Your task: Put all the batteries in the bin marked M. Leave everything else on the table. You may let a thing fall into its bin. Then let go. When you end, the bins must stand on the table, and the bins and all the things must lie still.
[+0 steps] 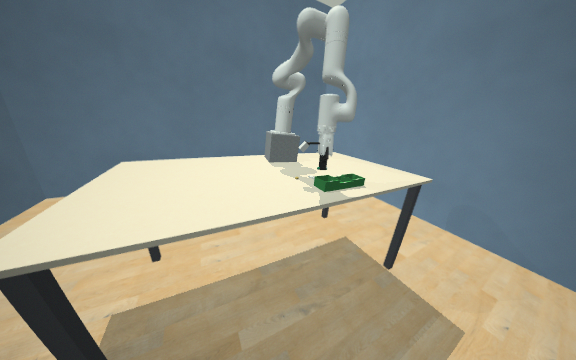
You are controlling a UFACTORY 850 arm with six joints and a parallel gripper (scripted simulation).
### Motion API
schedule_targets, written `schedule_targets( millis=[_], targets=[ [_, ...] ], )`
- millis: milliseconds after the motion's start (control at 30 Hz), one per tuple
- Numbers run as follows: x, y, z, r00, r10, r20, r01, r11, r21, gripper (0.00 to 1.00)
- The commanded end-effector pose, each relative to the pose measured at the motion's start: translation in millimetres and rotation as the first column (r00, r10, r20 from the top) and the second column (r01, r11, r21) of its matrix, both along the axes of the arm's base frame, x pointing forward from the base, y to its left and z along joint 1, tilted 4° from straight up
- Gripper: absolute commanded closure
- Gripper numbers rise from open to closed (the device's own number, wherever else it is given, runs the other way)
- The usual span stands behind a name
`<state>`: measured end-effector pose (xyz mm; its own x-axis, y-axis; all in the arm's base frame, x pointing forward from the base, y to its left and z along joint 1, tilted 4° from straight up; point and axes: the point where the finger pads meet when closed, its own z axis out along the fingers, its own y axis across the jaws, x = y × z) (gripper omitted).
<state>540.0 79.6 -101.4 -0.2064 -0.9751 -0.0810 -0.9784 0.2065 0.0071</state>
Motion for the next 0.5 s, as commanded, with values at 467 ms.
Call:
schedule_targets(
  millis=[467],
  targets=[
    [18,87,7,0.999,0.049,-0.005,-0.049,0.999,-0.010,1.00]
  ],
)
